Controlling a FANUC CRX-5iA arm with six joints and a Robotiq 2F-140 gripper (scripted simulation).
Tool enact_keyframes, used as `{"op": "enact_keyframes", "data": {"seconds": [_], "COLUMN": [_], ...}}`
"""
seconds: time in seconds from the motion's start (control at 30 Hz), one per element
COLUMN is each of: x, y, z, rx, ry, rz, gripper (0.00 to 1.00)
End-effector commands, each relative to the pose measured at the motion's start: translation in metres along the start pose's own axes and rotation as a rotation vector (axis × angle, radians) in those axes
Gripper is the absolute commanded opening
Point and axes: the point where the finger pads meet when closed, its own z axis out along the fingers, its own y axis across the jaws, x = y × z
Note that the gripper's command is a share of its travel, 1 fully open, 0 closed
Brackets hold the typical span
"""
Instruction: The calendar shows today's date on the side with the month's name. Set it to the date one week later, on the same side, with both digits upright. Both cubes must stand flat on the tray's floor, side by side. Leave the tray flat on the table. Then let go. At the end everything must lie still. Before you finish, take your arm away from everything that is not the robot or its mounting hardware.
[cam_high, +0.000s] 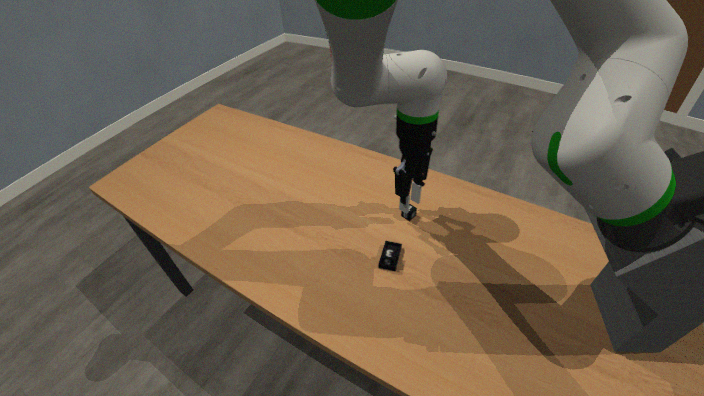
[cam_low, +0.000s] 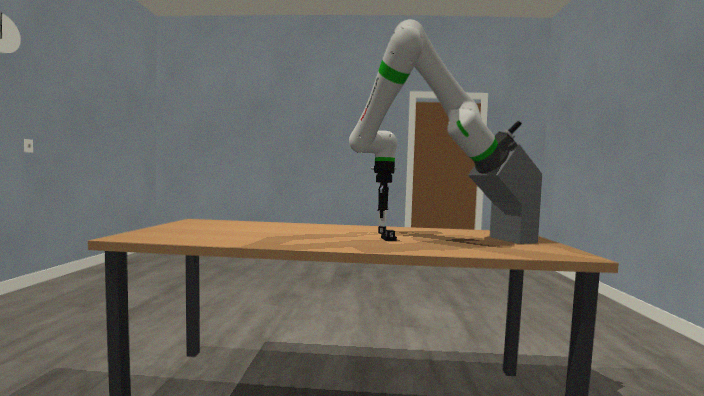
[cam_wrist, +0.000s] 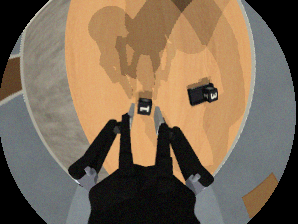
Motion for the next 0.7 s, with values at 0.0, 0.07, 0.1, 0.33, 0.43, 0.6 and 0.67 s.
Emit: {"op": "enact_keyframes", "data": {"seconds": [0.0,0.07,0.1,0.33,0.43,0.6,0.67], "x": [-0.0001,-0.0001,-0.0001,-0.0001,-0.0001,-0.0001,-0.0001], "y": [-0.0002,-0.0002,-0.0002,-0.0002,-0.0002,-0.0002,-0.0002], "z": [-0.0001,-0.0001,-0.0001,-0.0001,-0.0001,0.0025,0.0049], "rx": [0.0,0.0,0.0,0.0,0.0,0.0,0.0], "ry": [0.0,0.0,0.0,0.0,0.0,0.0,0.0], "rz": [0.0,0.0,0.0,0.0,0.0,0.0,0.0], "gripper": [0.29,0.29,0.29,0.29,0.29,0.29,0.29]}}
